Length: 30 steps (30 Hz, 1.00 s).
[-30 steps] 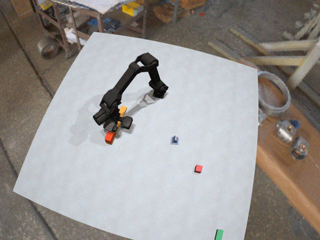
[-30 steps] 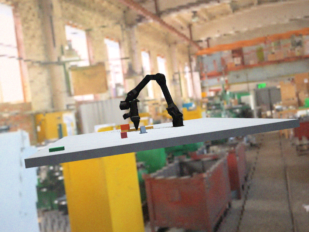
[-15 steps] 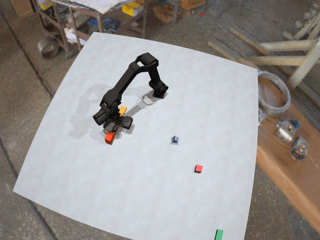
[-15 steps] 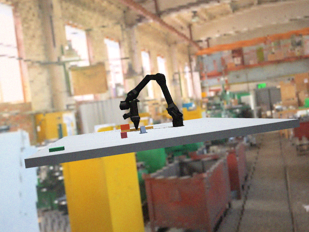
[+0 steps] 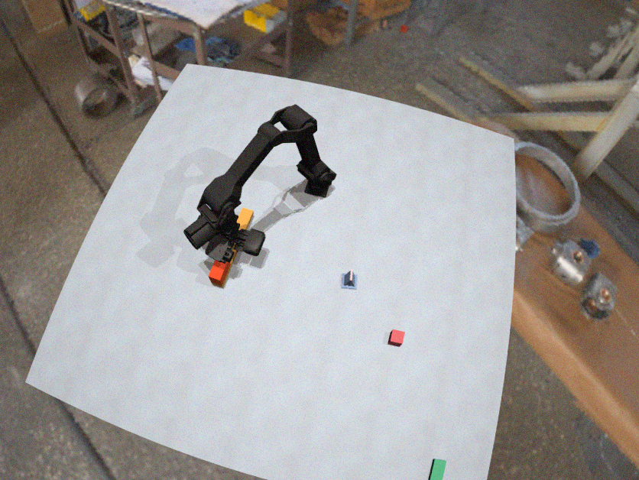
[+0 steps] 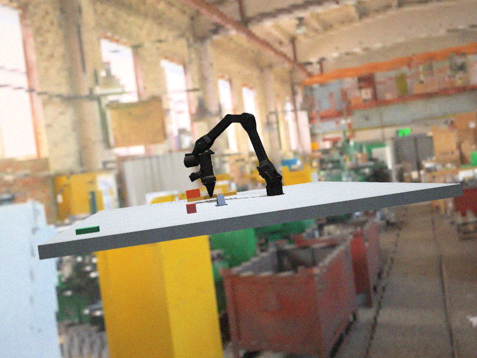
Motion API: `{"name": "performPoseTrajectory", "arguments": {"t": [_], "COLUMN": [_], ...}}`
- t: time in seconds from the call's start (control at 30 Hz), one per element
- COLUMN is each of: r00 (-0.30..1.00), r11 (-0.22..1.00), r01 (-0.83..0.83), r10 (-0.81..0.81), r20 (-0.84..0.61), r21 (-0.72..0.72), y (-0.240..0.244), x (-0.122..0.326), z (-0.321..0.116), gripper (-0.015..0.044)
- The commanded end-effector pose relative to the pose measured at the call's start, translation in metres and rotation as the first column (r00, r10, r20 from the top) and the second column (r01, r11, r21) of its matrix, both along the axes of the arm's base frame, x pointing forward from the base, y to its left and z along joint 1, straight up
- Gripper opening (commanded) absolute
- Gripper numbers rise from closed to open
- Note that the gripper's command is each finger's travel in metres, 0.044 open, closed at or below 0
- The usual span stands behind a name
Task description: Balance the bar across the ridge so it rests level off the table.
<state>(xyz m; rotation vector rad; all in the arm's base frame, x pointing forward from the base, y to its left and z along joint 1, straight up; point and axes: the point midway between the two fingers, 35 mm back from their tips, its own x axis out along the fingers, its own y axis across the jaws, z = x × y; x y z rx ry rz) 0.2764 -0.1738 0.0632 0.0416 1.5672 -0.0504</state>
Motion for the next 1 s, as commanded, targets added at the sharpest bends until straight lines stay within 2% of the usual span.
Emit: {"name": "performPoseTrajectory", "arguments": {"t": [0.0,0.97], "r00": [1.0,1.0], "r11": [1.0,1.0], "r01": [-0.002,0.003], "r10": [0.002,-0.003], "r20": [0.019,0.02], "r21": [-0.011,-0.008], "y": [-0.002,0.003], "x": [0.004,0.001], "z": [0.015,0.08], "gripper": [0.0,0.0]}}
